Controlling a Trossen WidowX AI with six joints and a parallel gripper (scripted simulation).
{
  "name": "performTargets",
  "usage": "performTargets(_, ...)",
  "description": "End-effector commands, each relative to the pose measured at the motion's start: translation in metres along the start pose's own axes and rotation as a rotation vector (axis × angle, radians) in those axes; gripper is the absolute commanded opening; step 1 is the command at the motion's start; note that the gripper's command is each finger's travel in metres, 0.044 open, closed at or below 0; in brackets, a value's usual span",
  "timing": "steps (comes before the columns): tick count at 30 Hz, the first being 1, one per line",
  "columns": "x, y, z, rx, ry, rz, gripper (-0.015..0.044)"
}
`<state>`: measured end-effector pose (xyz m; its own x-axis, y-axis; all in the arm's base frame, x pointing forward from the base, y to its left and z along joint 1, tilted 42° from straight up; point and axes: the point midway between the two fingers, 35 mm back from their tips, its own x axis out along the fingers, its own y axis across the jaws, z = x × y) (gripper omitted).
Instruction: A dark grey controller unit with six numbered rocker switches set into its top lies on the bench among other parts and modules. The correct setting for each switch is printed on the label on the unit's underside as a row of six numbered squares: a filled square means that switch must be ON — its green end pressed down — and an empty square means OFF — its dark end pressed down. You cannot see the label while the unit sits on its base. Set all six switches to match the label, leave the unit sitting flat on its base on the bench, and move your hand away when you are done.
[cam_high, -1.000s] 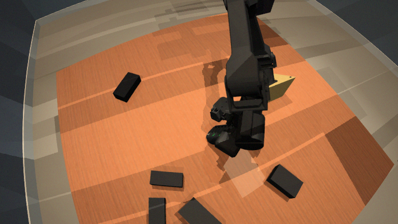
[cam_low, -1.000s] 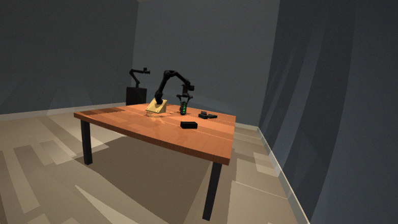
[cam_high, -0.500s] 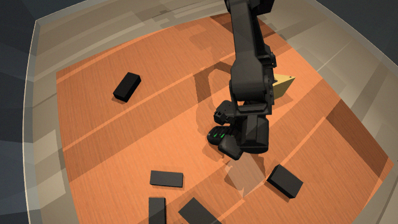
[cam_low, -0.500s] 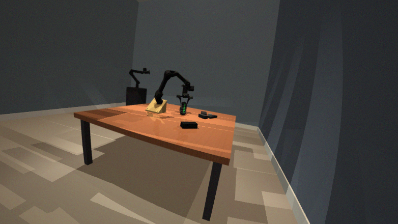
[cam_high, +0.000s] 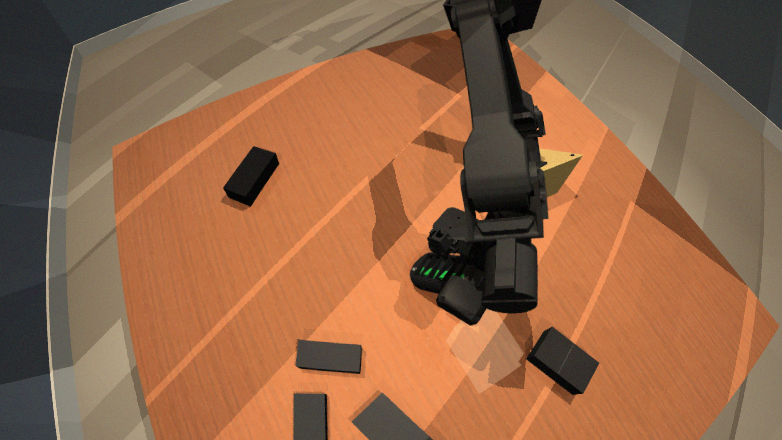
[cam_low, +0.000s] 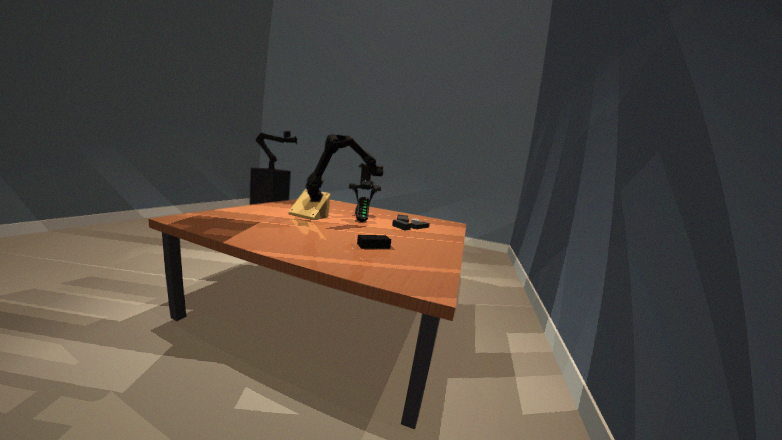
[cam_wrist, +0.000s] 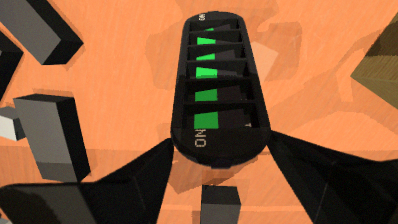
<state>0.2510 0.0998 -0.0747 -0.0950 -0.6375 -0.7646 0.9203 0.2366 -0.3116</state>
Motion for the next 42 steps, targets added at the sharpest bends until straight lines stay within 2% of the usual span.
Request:
performTargets(1, 0.009, -0.005, 0.000, 0.001, -0.012, -0.023, 0.0338)
performTargets(42, 0.030, -0.005, -0.023, 0.001, -0.011, -0.022, 0.0338)
